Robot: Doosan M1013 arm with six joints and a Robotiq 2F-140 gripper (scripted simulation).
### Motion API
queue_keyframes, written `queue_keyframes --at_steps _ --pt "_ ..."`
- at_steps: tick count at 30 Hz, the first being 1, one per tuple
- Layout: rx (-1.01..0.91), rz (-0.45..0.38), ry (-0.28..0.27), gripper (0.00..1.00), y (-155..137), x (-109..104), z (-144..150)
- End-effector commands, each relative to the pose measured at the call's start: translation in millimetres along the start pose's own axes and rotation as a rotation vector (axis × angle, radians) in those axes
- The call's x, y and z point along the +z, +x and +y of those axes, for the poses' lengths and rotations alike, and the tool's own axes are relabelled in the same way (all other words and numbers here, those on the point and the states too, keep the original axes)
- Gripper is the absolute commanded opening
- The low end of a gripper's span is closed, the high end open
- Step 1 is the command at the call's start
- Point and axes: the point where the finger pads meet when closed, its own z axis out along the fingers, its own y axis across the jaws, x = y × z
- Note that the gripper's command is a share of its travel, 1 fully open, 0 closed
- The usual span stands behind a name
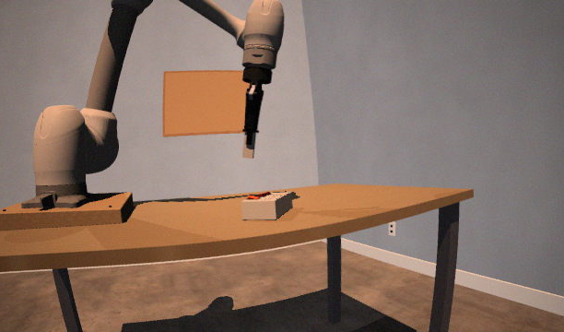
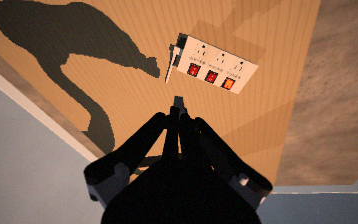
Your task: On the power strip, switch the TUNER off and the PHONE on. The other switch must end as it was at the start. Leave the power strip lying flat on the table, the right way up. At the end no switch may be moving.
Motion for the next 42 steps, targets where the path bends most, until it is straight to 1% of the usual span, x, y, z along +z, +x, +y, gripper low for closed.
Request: queue_keyframes --at_steps 1,2,5,8,42 --pt "0.168 0.019 -0.042 0.00 -33.8 16.1 37.4" --pt "0.168 0.019 -0.042 0.00 -33.8 16.1 37.4" --pt "0.242 0.024 -0.057 0.00 -51.3 24.5 52.7" --pt "0.268 0.026 -0.062 0.00 -57.5 27.5 57.9" --pt "0.270 0.026 -0.062 0.00 -58.0 27.8 58.2"
